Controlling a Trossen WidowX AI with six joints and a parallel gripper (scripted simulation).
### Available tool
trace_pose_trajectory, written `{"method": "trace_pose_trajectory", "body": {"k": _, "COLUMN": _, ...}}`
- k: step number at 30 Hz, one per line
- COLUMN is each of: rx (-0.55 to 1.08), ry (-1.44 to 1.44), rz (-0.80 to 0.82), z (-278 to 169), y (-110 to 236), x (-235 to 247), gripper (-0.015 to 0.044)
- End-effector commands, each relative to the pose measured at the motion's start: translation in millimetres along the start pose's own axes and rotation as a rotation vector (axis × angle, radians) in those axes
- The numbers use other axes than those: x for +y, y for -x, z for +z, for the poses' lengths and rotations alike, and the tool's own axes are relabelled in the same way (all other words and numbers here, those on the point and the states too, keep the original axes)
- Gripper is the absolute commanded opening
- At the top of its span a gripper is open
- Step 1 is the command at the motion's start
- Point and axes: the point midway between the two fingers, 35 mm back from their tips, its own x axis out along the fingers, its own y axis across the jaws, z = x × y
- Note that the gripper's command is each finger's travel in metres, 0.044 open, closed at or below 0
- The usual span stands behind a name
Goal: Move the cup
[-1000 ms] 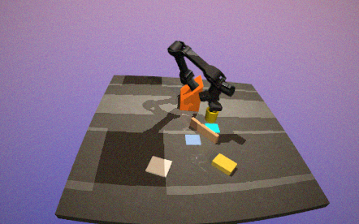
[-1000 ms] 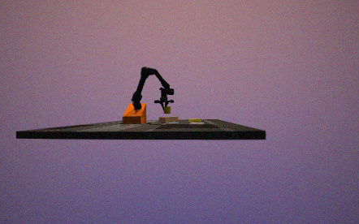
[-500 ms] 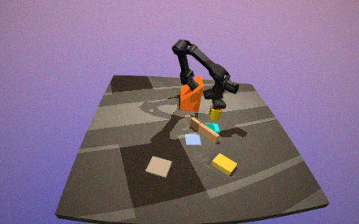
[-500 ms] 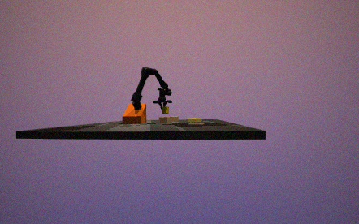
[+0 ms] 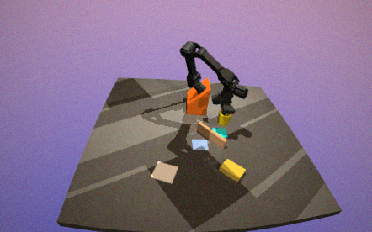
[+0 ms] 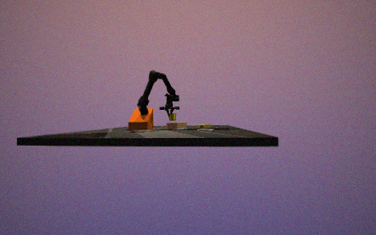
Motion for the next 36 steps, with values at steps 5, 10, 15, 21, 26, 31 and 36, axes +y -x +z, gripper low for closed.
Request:
{"method": "trace_pose_trajectory", "body": {"k": 5, "rx": -0.005, "ry": 0.006, "rz": 0.003, "z": 0.2, "y": -13.1, "x": -0.1, "gripper": 0.0000}}
{"method": "trace_pose_trajectory", "body": {"k": 10, "rx": -0.006, "ry": 0.006, "rz": 0.003, "z": 0.0, "y": -21.5, "x": -0.1, "gripper": 0.0000}}
{"method": "trace_pose_trajectory", "body": {"k": 15, "rx": -0.006, "ry": 0.006, "rz": 0.003, "z": -0.2, "y": -29.8, "x": -0.2, "gripper": 0.0000}}
{"method": "trace_pose_trajectory", "body": {"k": 21, "rx": -0.006, "ry": 0.006, "rz": 0.003, "z": -0.2, "y": -39.3, "x": -0.4, "gripper": 0.0000}}
{"method": "trace_pose_trajectory", "body": {"k": 26, "rx": -0.007, "ry": 0.006, "rz": 0.003, "z": -0.1, "y": -47.3, "x": -0.6, "gripper": 0.0000}}
{"method": "trace_pose_trajectory", "body": {"k": 31, "rx": -0.007, "ry": 0.006, "rz": 0.003, "z": 0.2, "y": -55.3, "x": -1.2, "gripper": 0.0000}}
{"method": "trace_pose_trajectory", "body": {"k": 36, "rx": -0.008, "ry": 0.006, "rz": 0.003, "z": 0.6, "y": -63.2, "x": -1.9, "gripper": 0.0000}}
